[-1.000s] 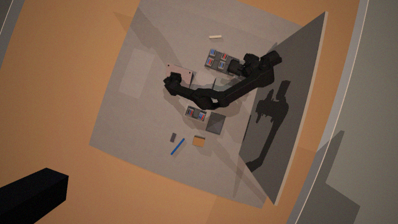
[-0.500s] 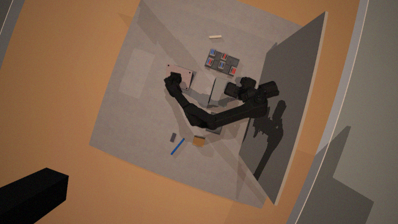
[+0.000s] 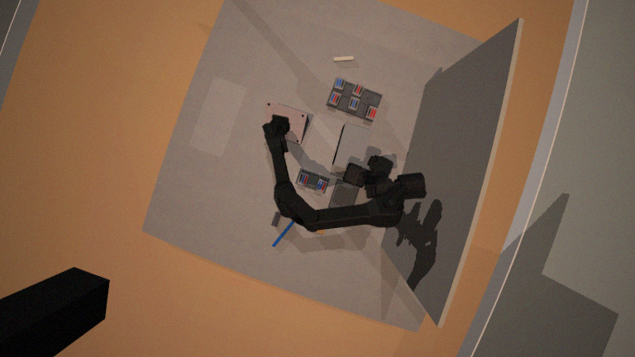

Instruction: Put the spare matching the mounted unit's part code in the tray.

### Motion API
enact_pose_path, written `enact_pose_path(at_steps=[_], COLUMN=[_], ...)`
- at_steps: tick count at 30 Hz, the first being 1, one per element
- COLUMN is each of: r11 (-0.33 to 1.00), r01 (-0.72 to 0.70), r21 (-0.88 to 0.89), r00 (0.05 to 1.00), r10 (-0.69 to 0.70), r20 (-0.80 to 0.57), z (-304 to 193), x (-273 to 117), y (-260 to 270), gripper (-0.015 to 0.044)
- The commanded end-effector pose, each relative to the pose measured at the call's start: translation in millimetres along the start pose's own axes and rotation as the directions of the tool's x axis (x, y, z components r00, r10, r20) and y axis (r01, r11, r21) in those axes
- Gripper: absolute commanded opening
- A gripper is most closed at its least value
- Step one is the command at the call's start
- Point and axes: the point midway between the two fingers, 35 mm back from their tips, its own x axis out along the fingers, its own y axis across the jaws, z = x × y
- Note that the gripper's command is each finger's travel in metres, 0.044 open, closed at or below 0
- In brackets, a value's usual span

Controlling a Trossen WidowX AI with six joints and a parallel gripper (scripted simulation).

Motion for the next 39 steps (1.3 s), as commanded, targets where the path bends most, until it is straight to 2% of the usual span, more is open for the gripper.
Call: enact_pose_path(at_steps=[1,13,39], r11=[1.000,1.000,1.000], r01=[0.007,-0.010,-0.012], r21=[-0.003,0.004,0.006], r00=[1.000,0.998,0.999], r10=[-0.007,0.010,0.013], r20=[-0.012,-0.057,-0.051], z=[-26.1,-100.4,-100.2], x=[-0.2,7.6,24.5], y=[5.9,32.8,30.9], gripper=[0.0000,0.0000,0.0000])
